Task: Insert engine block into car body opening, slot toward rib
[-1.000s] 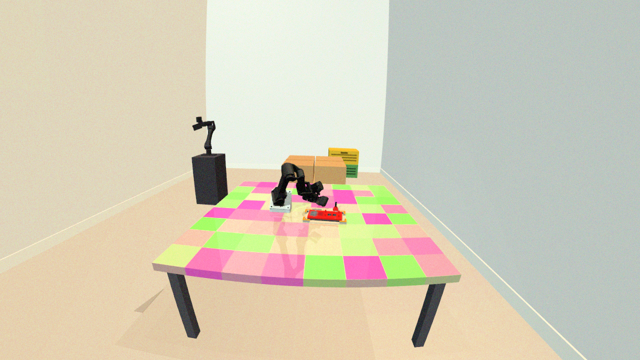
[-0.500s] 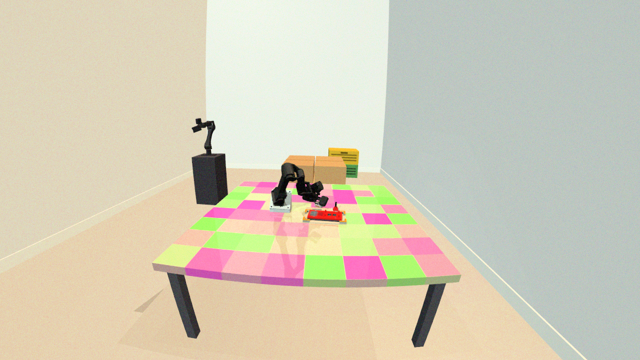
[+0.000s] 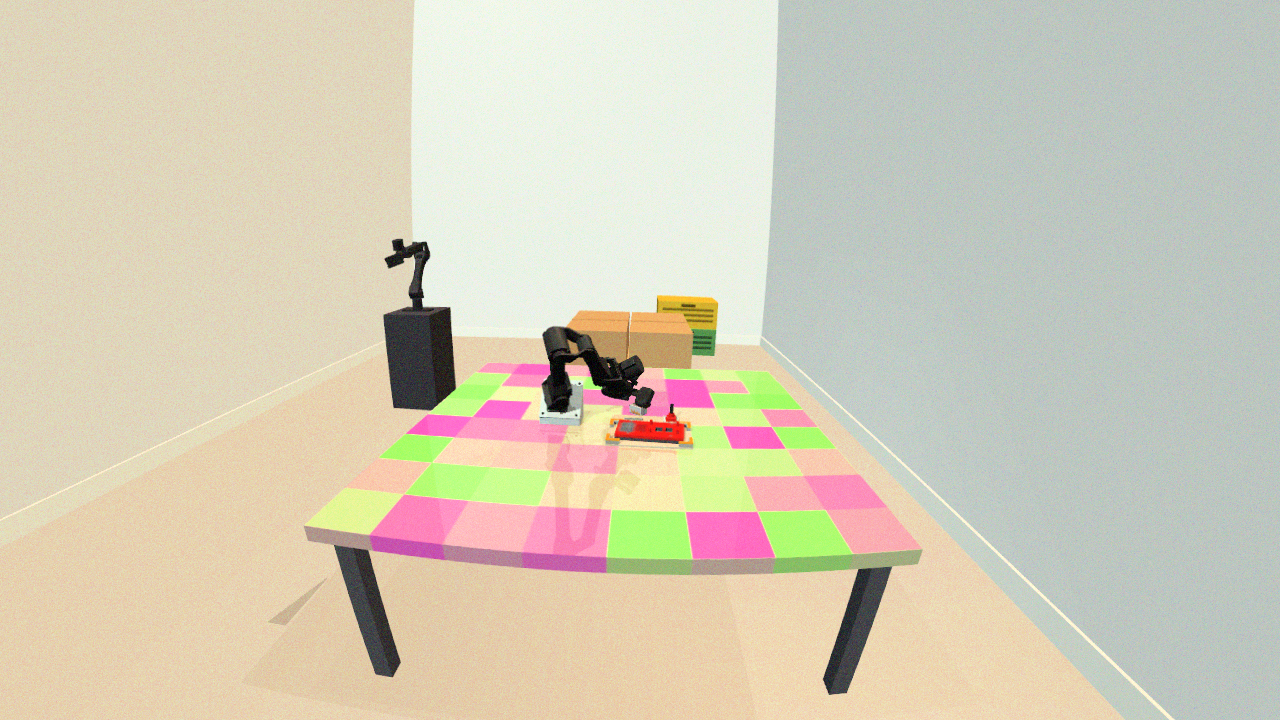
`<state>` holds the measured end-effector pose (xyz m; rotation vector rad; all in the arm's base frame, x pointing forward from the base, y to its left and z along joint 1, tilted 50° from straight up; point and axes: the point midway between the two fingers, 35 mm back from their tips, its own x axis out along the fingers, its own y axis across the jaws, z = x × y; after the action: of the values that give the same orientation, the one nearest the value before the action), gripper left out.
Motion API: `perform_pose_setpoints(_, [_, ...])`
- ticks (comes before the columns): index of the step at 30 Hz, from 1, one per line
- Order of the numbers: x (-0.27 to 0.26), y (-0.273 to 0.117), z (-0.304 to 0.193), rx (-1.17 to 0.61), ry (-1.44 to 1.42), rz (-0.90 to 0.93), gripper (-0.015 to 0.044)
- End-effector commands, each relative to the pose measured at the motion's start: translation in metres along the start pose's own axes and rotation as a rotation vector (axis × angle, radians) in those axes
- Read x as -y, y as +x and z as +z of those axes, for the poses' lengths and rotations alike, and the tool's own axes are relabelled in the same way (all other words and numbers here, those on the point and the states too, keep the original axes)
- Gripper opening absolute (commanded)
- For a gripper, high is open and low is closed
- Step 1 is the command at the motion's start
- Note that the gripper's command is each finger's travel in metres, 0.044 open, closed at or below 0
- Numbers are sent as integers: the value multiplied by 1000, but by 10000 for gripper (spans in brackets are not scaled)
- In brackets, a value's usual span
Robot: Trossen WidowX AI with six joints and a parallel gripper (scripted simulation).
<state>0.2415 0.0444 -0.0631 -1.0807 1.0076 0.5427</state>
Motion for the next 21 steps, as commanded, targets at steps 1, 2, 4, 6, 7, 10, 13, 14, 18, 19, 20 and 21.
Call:
perform_pose_setpoints(1, [-1, -16, 0, -7, 5, 1, 440])
perform_pose_setpoints(2, [-1, -19, 0, -8, 5, 1, 440])
perform_pose_setpoints(4, [-1, -20, 0, -8, 5, 1, 440])
perform_pose_setpoints(6, [-1, -20, 0, -8, 5, 1, 440])
perform_pose_setpoints(7, [0, -16, 2, 1, 0, -1, 440])
perform_pose_setpoints(10, [0, -16, 2, 1, 0, -1, 440])
perform_pose_setpoints(13, [0, -16, 2, 1, 0, -1, 440])
perform_pose_setpoints(14, [0, -16, 2, 1, 0, -1, 440])
perform_pose_setpoints(18, [0, -16, 2, 1, 0, -1, 440])
perform_pose_setpoints(19, [0, -16, 2, 1, 0, -1, 440])
perform_pose_setpoints(20, [0, -16, 2, 1, 0, -1, 440])
perform_pose_setpoints(21, [0, -16, 2, 1, 0, -1, 440])
